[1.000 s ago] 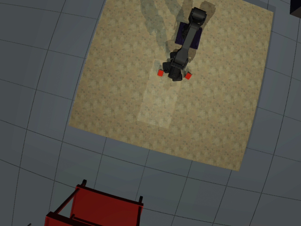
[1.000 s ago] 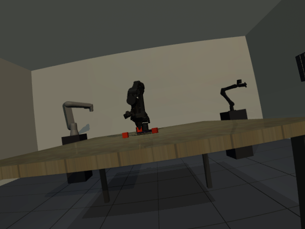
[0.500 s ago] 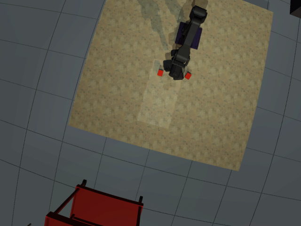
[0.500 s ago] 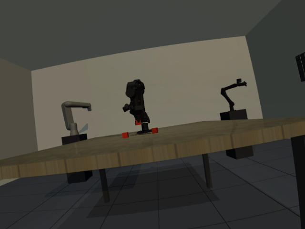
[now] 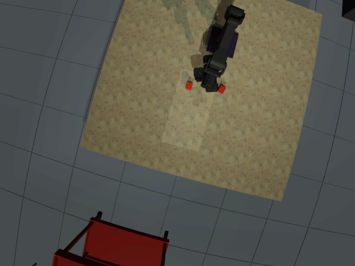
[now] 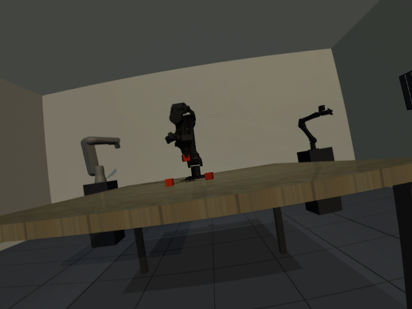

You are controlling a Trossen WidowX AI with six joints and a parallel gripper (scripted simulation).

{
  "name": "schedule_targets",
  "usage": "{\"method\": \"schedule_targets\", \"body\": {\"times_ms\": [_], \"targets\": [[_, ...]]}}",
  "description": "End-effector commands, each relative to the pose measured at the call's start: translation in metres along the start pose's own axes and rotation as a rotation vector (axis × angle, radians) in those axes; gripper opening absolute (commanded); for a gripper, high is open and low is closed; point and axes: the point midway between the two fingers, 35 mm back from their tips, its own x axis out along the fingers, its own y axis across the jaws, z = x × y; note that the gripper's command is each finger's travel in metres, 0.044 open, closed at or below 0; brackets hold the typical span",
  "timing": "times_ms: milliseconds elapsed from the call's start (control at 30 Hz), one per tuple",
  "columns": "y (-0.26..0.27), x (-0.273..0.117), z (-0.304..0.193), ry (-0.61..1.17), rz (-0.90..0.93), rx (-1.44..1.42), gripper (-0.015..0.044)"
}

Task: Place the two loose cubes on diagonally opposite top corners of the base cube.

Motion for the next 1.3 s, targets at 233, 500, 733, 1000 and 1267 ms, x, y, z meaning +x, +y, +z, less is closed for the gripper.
{"method": "schedule_targets", "body": {"times_ms": [233, 500, 733, 1000, 1267], "targets": [[0.019, 0.011, -0.02, -0.002, 0.0, -0.03, 0.0105], [0.032, 0.023, -0.038, -0.001, 0.002, -0.058, 0.0105], [0.043, 0.033, -0.056, 0.001, 0.003, -0.082, 0.0105], [0.052, 0.043, -0.073, 0.003, 0.004, -0.104, 0.0105], [0.052, 0.043, -0.073, 0.003, 0.004, -0.104, 0.0105]]}}
